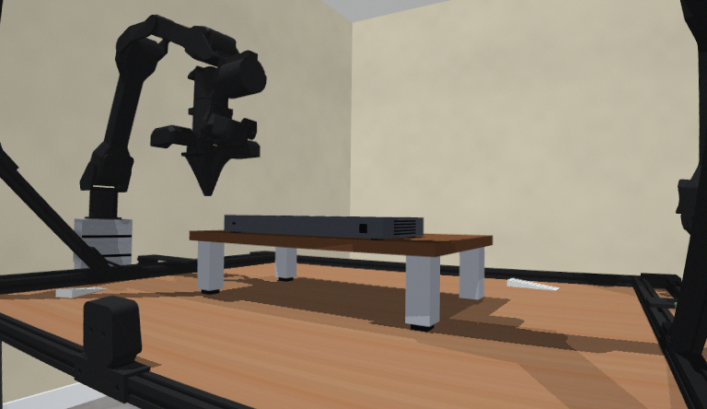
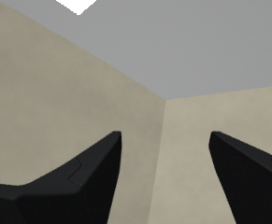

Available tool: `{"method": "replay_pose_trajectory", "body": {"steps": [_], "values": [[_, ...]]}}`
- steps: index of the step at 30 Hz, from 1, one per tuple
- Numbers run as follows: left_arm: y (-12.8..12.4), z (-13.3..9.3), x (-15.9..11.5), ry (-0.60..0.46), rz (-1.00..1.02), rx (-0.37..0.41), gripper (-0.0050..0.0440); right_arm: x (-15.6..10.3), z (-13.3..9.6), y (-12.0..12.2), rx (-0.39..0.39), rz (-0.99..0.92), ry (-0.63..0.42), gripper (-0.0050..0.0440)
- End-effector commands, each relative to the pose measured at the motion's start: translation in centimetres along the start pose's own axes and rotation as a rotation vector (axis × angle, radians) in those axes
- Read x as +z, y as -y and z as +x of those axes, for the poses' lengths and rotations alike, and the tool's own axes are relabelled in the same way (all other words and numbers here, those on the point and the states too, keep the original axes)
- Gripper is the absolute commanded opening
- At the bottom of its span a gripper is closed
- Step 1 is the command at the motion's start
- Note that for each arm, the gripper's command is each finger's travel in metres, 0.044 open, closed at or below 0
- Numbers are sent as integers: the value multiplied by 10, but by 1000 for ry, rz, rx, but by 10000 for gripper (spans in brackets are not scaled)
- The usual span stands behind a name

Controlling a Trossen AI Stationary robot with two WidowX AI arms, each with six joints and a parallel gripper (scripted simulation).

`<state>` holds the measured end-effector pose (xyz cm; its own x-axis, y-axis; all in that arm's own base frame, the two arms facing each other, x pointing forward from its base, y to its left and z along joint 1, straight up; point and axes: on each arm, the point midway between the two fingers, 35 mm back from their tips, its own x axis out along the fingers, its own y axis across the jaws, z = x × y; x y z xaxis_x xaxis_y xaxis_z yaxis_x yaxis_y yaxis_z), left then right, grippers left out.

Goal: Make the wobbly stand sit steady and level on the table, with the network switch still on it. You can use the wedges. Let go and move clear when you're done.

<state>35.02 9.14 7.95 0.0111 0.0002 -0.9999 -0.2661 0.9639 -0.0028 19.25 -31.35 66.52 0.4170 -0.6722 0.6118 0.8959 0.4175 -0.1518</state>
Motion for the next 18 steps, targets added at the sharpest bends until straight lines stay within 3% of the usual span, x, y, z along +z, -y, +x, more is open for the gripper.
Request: {"method": "replay_pose_trajectory", "body": {"steps": [1,5,9,10,16,18], "values": [[0,0,0,0,0,0,0,-25,2,-5,16,-19,-83,240],[0,0,0,0,0,0,0,-92,4,-17,57,-52,-267,240],[0,0,0,0,0,0,0,-142,-2,-26,104,-84,-451,240],[0,0,0,0,0,0,0,-156,-2,-29,104,-84,-451,240],[0,0,0,0,0,0,0,-151,-3,-28,105,-81,-448,240],[0,0,0,0,0,0,0,-183,-10,-34,130,-96,-539,240]]}}
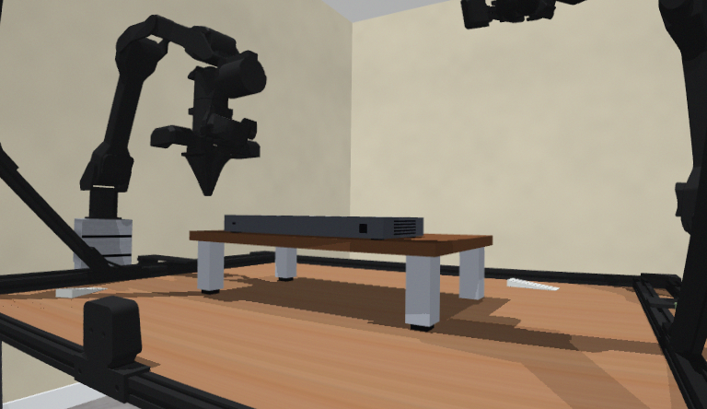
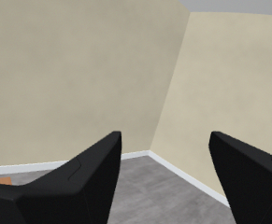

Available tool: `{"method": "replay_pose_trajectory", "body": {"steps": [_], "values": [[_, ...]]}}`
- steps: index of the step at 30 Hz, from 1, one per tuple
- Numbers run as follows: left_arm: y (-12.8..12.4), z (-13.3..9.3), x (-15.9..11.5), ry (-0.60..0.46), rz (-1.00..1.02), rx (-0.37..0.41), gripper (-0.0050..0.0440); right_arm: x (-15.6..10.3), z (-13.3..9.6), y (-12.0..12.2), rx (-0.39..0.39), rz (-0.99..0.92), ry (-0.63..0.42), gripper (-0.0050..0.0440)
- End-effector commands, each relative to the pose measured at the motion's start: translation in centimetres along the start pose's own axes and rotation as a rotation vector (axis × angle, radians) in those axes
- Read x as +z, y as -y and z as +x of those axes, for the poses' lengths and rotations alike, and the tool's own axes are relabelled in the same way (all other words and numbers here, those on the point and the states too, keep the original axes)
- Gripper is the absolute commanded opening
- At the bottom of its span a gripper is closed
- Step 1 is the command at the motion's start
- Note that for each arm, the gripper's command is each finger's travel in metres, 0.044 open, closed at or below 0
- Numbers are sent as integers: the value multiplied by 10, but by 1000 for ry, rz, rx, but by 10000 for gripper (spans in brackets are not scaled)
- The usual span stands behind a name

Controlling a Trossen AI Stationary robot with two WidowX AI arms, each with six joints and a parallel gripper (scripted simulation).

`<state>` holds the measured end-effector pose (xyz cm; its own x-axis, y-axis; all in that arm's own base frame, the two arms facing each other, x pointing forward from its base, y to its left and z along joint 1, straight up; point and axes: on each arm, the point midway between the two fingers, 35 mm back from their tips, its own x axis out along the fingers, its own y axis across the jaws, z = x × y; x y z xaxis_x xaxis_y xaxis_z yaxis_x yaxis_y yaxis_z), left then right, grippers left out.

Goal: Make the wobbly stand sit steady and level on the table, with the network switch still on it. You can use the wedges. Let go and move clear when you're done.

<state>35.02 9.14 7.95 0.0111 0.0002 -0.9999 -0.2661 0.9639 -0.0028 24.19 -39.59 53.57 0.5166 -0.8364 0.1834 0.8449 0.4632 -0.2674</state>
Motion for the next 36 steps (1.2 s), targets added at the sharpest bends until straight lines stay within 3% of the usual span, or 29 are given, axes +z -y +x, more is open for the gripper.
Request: {"method": "replay_pose_trajectory", "body": {"steps": [1,8,9,15,25,32,36], "values": [[0,0,0,0,0,0,0,-39,9,-11,35,-23,-122,240],[0,0,0,0,0,0,0,-136,17,-37,139,-79,-434,240],[0,0,0,0,0,0,0,-145,18,-40,139,-79,-434,240],[0,0,0,0,0,0,0,-142,16,-39,140,-77,-435,240],[0,0,0,0,0,0,0,-279,-16,-77,323,-150,-876,240],[0,0,0,0,0,0,0,-279,-17,-77,326,-147,-880,240],[0,0,0,0,0,0,0,-327,-43,-90,412,-173,-1058,240]]}}
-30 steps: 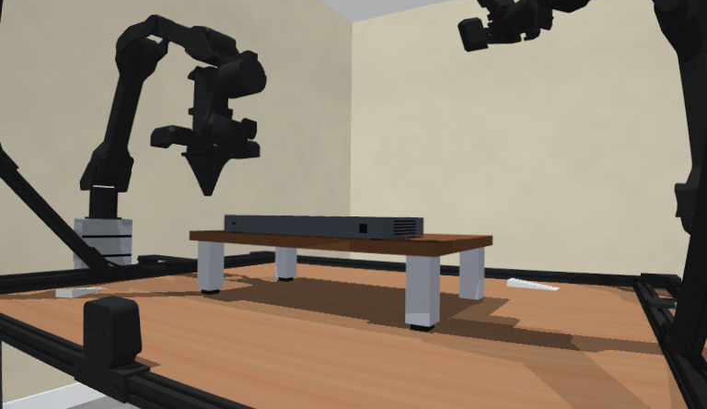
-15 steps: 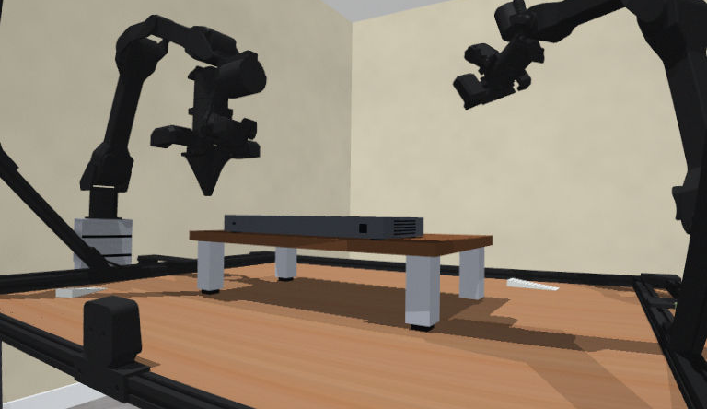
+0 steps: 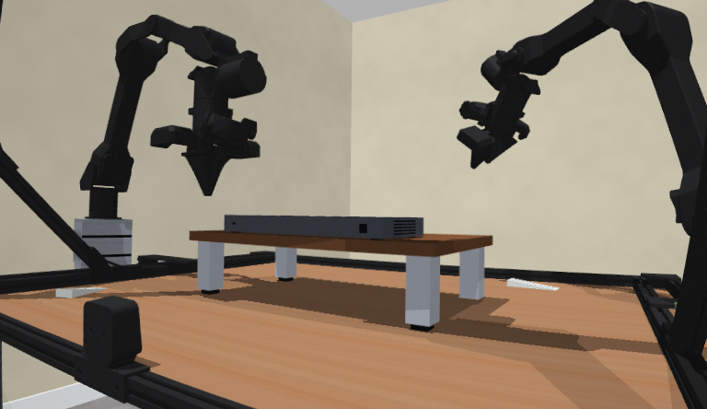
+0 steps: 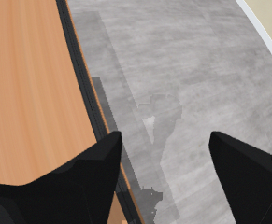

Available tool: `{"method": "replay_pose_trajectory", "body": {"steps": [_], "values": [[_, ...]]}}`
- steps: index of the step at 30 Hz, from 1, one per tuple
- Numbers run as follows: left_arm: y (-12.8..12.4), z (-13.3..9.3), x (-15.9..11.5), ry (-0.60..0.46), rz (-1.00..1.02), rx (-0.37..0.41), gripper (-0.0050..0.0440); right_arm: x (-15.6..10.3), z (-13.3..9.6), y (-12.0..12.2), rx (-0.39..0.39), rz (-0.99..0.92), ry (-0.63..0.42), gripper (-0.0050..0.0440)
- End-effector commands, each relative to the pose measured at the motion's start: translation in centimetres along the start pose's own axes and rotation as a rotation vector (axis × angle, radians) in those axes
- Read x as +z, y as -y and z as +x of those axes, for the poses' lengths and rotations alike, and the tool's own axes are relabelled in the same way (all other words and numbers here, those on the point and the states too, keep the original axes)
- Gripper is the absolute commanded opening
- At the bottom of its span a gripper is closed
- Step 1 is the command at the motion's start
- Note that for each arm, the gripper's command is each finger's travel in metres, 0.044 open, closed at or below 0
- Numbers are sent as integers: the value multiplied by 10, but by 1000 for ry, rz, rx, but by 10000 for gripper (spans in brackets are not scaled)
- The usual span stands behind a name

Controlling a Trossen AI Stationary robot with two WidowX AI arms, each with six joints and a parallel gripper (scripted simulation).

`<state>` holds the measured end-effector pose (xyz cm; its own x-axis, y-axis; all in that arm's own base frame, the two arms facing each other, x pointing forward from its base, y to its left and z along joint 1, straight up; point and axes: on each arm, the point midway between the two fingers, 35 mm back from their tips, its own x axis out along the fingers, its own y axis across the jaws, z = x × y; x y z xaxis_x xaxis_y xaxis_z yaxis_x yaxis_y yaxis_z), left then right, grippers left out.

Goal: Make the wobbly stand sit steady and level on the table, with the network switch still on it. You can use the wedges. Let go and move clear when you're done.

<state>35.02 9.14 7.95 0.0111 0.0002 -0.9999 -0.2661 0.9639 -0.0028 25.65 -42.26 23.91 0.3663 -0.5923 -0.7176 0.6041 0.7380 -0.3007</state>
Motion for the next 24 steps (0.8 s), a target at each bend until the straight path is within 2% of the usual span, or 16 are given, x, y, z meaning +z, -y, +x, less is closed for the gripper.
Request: {"method": "replay_pose_trajectory", "body": {"steps": [1,6,13,23,24], "values": [[0,0,0,0,0,0,0,-47,30,-22,87,-31,-178,240],[0,0,0,0,0,0,0,-103,48,-49,206,-73,-393,240],[0,0,0,0,0,0,0,-99,46,-47,202,-69,-380,240],[0,0,0,0,0,0,0,-175,51,-83,379,-127,-672,240],[0,0,0,0,0,0,0,-175,51,-83,379,-127,-672,240]]}}
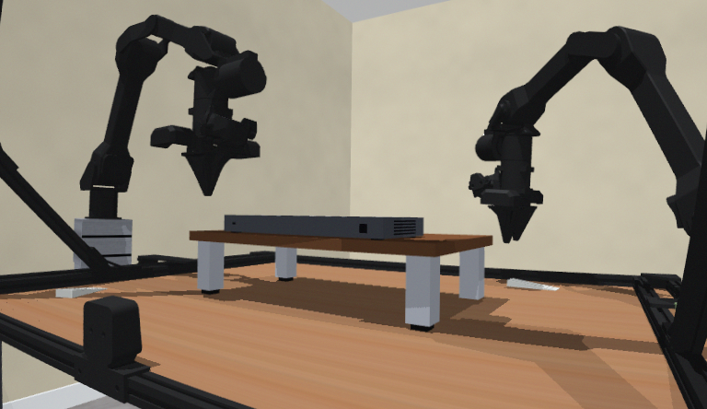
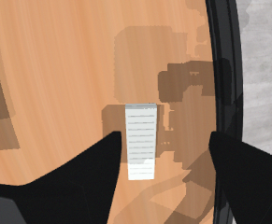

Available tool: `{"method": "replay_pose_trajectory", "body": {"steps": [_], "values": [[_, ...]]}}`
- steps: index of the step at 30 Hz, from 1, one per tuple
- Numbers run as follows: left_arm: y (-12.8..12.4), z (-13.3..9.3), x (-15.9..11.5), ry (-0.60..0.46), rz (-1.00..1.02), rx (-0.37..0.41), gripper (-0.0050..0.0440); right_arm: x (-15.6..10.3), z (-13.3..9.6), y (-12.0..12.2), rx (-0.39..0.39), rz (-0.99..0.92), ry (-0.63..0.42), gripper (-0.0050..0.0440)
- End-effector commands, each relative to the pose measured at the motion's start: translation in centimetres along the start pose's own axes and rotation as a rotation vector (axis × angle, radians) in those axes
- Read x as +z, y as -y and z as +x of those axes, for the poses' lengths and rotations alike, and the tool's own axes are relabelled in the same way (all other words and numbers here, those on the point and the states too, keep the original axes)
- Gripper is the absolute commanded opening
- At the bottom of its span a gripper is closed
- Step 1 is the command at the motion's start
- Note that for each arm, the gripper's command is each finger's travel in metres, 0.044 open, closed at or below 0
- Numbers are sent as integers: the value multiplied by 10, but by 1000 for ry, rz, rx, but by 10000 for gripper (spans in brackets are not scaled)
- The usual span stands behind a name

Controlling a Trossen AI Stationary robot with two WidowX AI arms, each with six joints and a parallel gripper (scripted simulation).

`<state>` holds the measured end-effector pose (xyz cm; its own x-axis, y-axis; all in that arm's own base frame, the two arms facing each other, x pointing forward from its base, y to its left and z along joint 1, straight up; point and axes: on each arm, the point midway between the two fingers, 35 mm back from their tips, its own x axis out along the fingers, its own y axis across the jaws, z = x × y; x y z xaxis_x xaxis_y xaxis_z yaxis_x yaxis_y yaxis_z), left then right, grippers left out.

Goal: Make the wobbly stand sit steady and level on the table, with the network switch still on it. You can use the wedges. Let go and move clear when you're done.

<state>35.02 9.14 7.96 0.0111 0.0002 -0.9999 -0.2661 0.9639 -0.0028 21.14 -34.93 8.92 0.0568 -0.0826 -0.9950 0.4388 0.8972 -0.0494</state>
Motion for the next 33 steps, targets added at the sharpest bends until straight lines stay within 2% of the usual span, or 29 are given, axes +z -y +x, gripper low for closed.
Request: {"method": "replay_pose_trajectory", "body": {"steps": [1,22,23,33], "values": [[0,0,0,0,0,0,0,-16,20,-9,50,-16,-87,240],[0,0,0,0,0,0,0,-16,20,-9,50,-16,-87,240],[0,0,0,0,0,0,0,-21,74,-12,50,-16,-87,240],[0,0,0,0,0,0,0,-21,74,-12,50,-16,-87,240]]}}
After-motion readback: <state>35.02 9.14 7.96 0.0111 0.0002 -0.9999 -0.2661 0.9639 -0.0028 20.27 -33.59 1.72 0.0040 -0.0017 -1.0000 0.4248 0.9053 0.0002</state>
